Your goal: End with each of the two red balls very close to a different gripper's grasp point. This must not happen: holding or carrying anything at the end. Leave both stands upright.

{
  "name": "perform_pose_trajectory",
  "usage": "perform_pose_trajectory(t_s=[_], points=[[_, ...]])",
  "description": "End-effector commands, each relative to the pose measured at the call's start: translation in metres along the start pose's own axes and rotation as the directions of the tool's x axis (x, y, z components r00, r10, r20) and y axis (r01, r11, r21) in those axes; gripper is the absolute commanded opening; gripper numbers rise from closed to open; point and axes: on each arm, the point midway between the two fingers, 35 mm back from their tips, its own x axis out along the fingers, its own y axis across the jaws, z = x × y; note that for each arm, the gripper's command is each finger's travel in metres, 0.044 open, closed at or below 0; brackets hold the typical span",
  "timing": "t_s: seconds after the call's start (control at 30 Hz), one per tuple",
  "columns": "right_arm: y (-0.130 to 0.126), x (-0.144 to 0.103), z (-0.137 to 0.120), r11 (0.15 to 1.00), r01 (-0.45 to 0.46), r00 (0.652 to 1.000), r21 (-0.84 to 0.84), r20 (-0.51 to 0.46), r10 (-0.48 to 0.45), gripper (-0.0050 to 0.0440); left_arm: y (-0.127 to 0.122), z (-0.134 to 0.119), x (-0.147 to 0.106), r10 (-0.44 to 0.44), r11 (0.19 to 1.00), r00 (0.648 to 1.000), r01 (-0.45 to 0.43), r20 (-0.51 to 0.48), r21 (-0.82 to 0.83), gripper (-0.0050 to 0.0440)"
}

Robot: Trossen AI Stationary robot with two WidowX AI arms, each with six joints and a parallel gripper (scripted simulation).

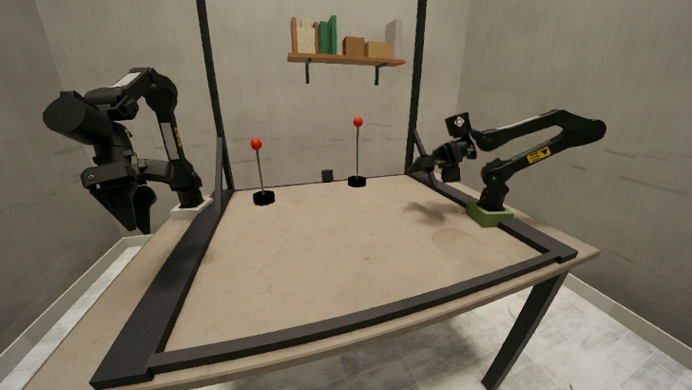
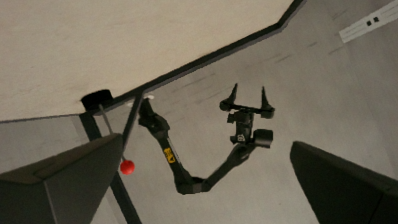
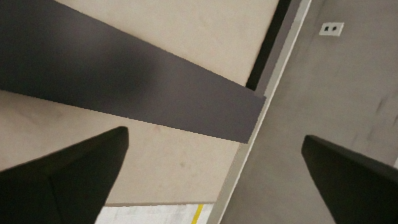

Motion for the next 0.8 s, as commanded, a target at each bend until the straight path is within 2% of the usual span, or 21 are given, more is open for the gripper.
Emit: perform_pose_trajectory(t_s=[0.0, 0.6, 0.77], points=[[-0.007, -0.007, 0.000, 1.000, 0.026, 1.000, -0.006, -0.007, -0.026, 0.0440, -0.002, -0.005, -0.001, -0.002, 1.000, 1.000, 0.002, -0.011, -0.009, 0.0440], [-0.007, -0.007, 0.000, 1.000, 0.026, 1.000, -0.006, -0.007, -0.026, 0.0440, -0.002, -0.005, -0.001, -0.002, 1.000, 1.000, 0.002, -0.011, -0.009, 0.0440], [0.006, -0.021, 0.016, 1.000, 0.004, 1.000, 0.018, 0.030, -0.005, 0.0440, 0.004, -0.019, 0.000, 0.031, 0.996, 0.999, -0.027, -0.041, 0.085, 0.0440]])
